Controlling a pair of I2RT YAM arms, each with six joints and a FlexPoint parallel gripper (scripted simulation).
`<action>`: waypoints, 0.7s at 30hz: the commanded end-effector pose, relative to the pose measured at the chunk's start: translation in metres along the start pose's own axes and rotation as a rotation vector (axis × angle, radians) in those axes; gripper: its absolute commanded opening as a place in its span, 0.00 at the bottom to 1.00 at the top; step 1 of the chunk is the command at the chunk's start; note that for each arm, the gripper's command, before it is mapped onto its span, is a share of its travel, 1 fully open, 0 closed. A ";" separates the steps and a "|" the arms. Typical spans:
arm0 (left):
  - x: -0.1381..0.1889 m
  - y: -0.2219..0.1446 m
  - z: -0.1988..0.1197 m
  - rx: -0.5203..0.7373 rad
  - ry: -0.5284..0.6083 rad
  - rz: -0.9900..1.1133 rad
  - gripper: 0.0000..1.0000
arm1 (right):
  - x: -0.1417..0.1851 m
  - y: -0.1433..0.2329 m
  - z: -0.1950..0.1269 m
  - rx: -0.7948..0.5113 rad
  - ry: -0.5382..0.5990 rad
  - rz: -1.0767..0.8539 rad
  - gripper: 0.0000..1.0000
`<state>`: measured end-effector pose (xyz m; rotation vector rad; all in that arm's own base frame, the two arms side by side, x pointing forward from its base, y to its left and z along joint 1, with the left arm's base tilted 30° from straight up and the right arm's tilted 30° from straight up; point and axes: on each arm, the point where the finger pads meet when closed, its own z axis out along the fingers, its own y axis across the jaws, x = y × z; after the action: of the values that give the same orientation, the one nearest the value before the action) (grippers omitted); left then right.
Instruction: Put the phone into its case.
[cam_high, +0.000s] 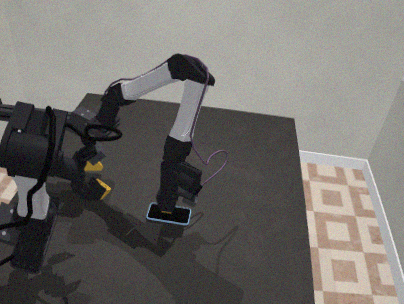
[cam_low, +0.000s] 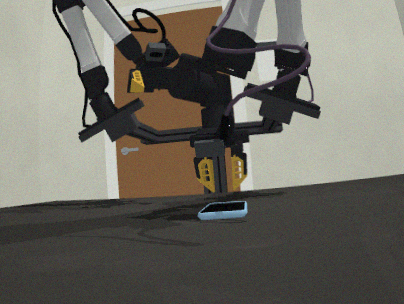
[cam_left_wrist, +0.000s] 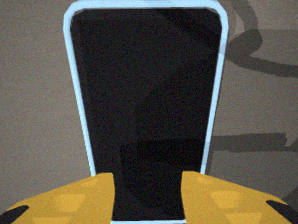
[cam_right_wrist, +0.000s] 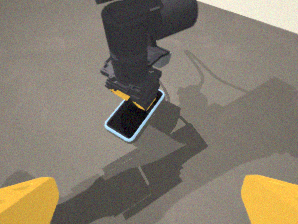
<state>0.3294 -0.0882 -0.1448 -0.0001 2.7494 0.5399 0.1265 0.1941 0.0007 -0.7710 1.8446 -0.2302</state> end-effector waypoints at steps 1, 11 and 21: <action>-0.005 0.000 0.007 0.002 -0.017 -0.001 0.36 | -0.006 0.004 -0.001 -0.004 -0.018 0.019 1.00; -0.012 -0.004 -0.005 0.020 -0.047 -0.010 0.36 | -0.006 0.004 -0.001 -0.004 -0.018 0.019 1.00; -0.012 -0.001 0.008 0.011 -0.038 -0.019 0.36 | -0.006 0.004 -0.001 -0.004 -0.018 0.019 1.00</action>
<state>0.3315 -0.0826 -0.1550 -0.0064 2.7455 0.5396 0.1265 0.1941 0.0007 -0.7709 1.8446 -0.2301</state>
